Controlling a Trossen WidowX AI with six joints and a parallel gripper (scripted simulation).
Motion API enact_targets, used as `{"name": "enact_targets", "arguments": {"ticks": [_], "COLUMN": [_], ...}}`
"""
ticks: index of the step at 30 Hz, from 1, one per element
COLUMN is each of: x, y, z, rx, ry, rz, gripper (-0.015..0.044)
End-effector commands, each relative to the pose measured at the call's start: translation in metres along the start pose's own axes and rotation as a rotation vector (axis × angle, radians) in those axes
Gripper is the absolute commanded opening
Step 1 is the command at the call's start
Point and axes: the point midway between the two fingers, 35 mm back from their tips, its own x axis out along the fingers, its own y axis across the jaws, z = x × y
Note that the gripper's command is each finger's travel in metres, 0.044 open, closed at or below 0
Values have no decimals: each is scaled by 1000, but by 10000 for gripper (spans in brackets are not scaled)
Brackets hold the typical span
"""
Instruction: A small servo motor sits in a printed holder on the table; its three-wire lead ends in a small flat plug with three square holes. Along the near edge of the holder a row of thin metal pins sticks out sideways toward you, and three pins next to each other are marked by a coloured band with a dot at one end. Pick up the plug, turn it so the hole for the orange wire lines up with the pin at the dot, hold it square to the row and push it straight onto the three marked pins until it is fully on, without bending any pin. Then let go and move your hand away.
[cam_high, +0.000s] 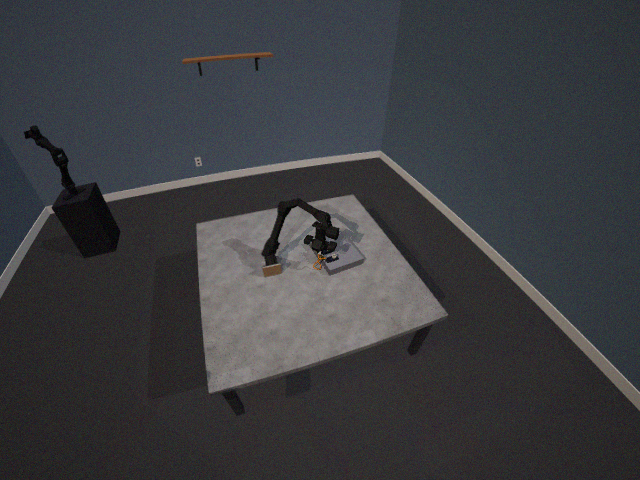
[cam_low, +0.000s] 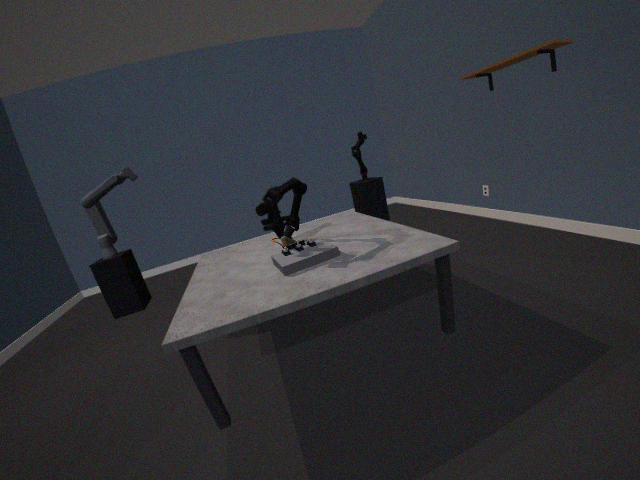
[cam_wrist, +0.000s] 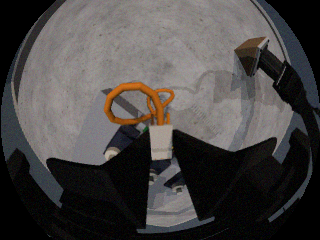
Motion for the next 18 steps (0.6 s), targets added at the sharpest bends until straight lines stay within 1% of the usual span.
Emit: {"name": "enact_targets", "arguments": {"ticks": [1, 18], "x": [1, 13], "y": [-11, -57], "z": [4, 18], "rx": [135, 723], "ry": [-2, -2], "rz": [4, 0], "gripper": [0, 0]}}
